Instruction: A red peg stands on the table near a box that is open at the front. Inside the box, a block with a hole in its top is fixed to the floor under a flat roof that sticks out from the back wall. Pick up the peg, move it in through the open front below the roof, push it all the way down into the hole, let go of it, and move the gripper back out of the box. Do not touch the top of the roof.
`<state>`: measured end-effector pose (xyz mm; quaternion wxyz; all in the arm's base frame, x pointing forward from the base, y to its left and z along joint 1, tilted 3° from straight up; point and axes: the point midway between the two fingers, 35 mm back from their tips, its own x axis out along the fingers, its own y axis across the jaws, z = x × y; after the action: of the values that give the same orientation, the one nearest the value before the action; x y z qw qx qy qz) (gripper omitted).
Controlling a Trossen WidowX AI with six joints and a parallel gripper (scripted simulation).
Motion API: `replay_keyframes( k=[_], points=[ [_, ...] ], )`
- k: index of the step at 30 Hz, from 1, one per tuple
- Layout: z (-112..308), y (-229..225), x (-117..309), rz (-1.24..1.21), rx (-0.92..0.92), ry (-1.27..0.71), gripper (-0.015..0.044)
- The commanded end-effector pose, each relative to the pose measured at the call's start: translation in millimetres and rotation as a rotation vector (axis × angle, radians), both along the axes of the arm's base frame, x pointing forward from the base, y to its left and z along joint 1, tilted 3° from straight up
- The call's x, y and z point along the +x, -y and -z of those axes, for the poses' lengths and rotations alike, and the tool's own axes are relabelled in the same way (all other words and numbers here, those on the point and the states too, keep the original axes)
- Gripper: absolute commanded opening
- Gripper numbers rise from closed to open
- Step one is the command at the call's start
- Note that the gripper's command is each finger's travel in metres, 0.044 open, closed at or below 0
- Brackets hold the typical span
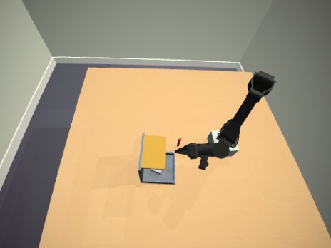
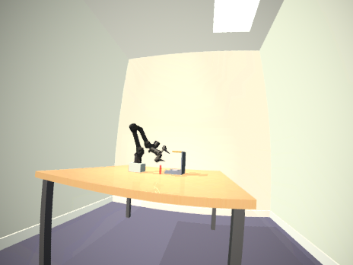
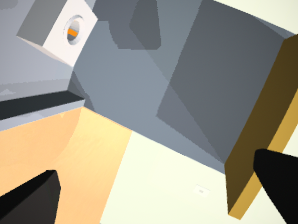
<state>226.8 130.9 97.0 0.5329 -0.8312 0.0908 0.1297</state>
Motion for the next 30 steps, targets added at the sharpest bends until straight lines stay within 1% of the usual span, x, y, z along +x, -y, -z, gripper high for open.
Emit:
replay_keyframes(
  k=[1, 16, 30],
  points=[
    [2, 8, 5, -0.017, -0.101, -0.030, 0.0440],
    [12, 49, 17, -0.096, -0.492, -0.173, 0.0440],
    [20, 87, 18, -0.218, -0.804, -0.325, 0.0440]
  ],
)
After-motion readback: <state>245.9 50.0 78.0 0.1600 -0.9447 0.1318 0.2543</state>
